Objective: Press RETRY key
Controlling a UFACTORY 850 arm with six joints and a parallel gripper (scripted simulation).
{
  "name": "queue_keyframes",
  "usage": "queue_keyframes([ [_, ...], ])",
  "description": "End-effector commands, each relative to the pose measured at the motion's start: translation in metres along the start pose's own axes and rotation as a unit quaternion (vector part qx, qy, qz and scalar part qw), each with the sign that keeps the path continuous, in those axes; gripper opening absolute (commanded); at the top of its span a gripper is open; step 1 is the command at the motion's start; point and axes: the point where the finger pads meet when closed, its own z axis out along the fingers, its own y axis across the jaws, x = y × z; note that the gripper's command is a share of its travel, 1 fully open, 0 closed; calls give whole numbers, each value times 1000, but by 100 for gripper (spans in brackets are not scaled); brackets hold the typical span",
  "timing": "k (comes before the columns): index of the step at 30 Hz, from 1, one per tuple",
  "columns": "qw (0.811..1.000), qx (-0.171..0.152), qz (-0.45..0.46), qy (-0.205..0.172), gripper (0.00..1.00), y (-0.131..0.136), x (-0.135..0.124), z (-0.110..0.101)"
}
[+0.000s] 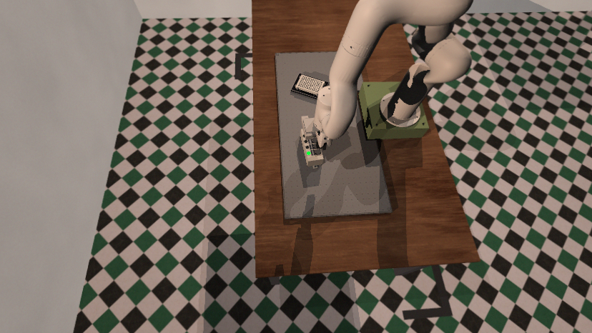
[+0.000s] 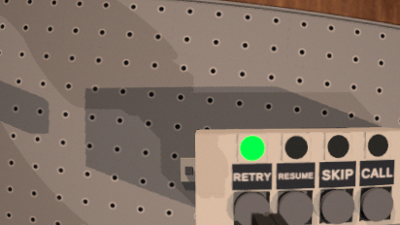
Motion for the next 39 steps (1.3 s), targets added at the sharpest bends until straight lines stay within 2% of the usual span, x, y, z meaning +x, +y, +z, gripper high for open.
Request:
queue_keyframes([
  [1, 1000, -1, 0, 1, 0, 0, 1, -9],
  [10, 1000, -1, 0, 1, 0, 0, 1, -21],
  [39, 1000, -1, 0, 1, 0, 0, 1, -20],
])
